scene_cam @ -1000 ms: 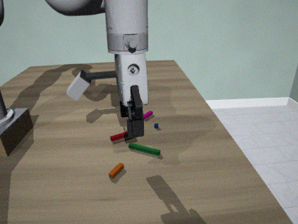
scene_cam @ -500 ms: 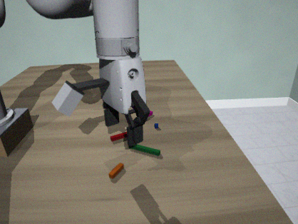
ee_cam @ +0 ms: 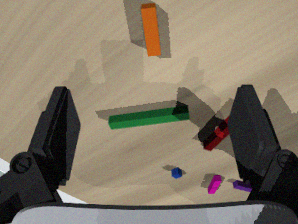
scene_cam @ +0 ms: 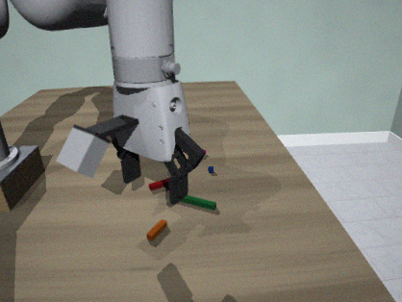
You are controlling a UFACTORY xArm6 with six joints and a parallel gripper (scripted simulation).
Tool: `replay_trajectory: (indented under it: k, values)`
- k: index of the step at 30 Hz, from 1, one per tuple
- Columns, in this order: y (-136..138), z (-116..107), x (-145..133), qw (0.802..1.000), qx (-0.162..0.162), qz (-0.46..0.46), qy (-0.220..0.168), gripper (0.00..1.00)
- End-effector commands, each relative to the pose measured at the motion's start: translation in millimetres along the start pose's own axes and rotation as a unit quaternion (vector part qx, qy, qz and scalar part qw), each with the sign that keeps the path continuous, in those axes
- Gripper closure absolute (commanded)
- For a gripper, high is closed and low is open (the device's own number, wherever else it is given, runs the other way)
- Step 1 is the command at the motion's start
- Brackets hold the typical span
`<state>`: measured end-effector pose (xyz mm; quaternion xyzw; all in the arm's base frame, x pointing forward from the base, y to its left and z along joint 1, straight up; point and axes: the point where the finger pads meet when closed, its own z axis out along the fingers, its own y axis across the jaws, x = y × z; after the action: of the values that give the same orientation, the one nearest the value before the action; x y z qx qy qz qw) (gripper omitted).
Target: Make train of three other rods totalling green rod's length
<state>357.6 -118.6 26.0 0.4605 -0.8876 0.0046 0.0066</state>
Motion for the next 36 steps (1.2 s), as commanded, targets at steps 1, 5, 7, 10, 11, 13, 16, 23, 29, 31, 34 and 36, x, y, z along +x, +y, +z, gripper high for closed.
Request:
replay_trajectory:
  k: [1,5,7,10,11,13,16,23,29,31,34,36]
  values:
    - [-1.2,-0.5,5.7,0.999,-0.001,-0.041,-0.009,0.0]
    - [-1.1,-0.4,7.0,0.999,-0.001,-0.049,-0.009,0.0]
    - [-1.1,-0.4,7.0,0.999,-0.001,-0.05,-0.009,0.0]
    - [-1.1,-0.4,7.1,0.999,-0.001,-0.05,-0.009,0.0]
    - [-1.1,-0.4,7.1,0.999,-0.001,-0.05,-0.009,0.0]
    - [-1.1,-0.4,7.1,0.999,-0.001,-0.05,-0.009,0.76]
    - [-1.1,-0.4,7.1,0.999,-0.001,-0.05,-0.009,0.76]
    - [-1.1,-0.4,7.1,0.999,-0.001,-0.05,-0.009,0.76]
    - [-1.1,-0.4,7.1,0.999,-0.001,-0.05,-0.009,0.76]
    - [-1.1,-0.4,7.1,0.999,-0.001,-0.05,-0.009,0.76]
    - [-1.1,-0.4,7.1,0.999,-0.001,-0.05,-0.009,0.76]
    - [-1.1,-0.4,7.1,0.999,-0.001,-0.05,-0.009,0.76]
